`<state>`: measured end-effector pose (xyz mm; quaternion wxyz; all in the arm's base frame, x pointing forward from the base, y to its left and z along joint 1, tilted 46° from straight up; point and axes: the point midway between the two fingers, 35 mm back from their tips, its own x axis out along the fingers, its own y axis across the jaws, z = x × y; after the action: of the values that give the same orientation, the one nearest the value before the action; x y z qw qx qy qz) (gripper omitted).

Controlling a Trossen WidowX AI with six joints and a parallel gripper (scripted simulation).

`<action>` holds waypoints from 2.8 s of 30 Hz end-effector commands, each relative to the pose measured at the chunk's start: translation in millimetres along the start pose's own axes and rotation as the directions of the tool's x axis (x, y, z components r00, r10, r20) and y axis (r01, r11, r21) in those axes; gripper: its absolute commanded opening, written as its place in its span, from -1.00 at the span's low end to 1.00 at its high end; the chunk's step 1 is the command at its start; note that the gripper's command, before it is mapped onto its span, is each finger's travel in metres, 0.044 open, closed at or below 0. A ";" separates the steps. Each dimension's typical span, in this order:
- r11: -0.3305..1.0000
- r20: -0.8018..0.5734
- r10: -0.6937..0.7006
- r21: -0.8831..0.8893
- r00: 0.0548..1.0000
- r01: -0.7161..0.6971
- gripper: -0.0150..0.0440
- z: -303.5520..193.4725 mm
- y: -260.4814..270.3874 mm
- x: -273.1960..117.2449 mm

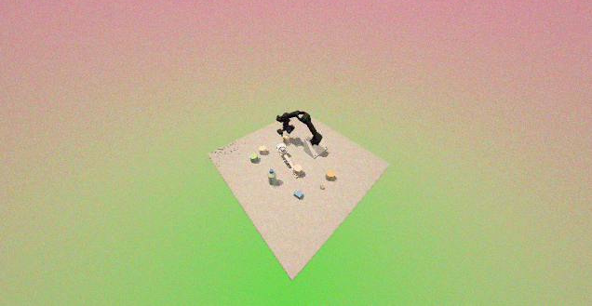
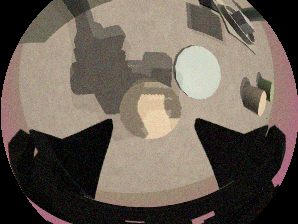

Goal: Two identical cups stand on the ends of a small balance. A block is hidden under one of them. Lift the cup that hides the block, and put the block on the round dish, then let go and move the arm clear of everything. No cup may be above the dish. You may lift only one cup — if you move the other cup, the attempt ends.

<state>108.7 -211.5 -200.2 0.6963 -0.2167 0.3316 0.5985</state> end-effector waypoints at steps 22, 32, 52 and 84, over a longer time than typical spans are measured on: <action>0.999 0.021 0.006 -0.034 1.000 -0.005 0.39 169.3 -141.2 -40.5; 0.999 0.021 0.006 -0.034 1.000 -0.005 0.39 169.6 -141.4 -26.7; 0.999 0.023 0.005 -0.035 1.000 -0.005 0.30 170.6 -140.9 1.5; 0.999 0.019 0.006 -0.033 1.000 -0.006 -0.49 167.9 -141.3 -93.8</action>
<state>275.0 -179.4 -38.7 0.6958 -0.2151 0.3157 0.6082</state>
